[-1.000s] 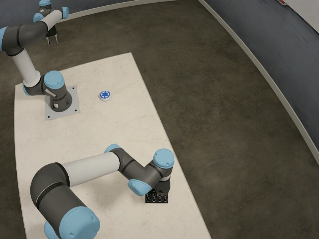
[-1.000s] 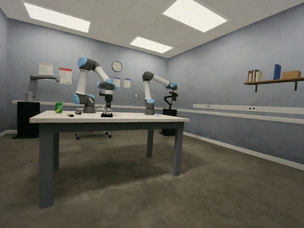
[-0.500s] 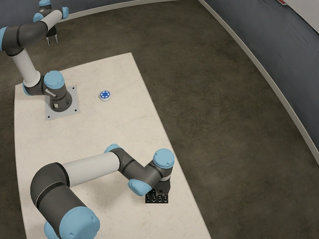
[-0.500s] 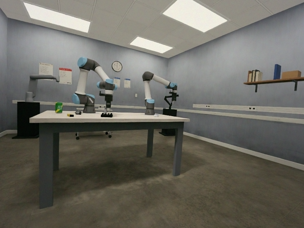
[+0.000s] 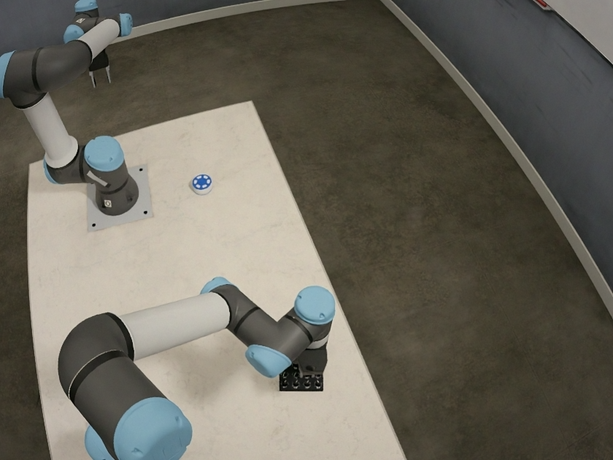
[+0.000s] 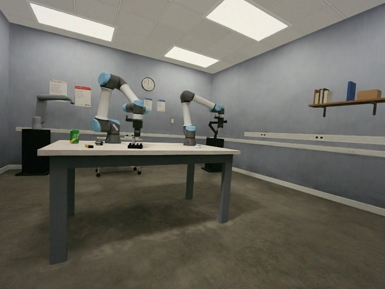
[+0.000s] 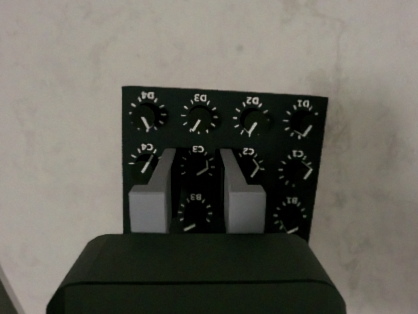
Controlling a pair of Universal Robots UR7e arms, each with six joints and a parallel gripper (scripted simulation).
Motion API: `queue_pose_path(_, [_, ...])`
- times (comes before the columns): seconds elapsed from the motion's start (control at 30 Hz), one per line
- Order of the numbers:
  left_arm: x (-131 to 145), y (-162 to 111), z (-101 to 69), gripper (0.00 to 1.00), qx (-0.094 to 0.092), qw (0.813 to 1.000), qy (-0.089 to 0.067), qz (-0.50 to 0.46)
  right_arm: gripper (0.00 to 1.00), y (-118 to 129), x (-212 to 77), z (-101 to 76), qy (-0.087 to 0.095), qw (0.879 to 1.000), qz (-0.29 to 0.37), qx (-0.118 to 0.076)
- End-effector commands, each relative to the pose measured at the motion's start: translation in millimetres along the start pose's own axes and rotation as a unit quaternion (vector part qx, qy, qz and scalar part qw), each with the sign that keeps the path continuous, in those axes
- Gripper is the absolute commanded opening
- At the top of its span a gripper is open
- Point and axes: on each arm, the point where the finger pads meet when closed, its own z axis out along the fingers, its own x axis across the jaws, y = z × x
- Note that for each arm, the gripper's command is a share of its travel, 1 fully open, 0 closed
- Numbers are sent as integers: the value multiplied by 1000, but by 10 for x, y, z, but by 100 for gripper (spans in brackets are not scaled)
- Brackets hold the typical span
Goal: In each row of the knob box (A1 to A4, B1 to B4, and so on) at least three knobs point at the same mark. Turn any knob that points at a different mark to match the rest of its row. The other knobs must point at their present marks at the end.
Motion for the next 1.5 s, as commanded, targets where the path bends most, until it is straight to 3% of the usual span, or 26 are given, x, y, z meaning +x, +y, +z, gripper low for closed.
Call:
queue_pose_path(0.0, [16, -8, 4, 100, 0, 1000, 0, -2, 46, 19, -13, -139, -3, 1000, -1, -2])
queue_pose_path(0.23, [16, -8, 4, 100, 0, 1000, 0, -2, 46, 18, -11, -392, -3, 1000, -1, -2])
queue_pose_path(0.8, [16, -8, 4, 100, 0, 1000, 0, -2, 46, 7, -8, -395, -2, 1000, 14, -2])
queue_pose_path(1.1, [16, -8, 4, 100, 0, 1000, 0, -2, 46, -14, -3, -411, -3, 998, 68, -2])
queue_pose_path(1.47, [16, -8, 4, 100, 0, 1000, 0, -2, 46, -39, 19, -436, -2, 983, 182, -2])
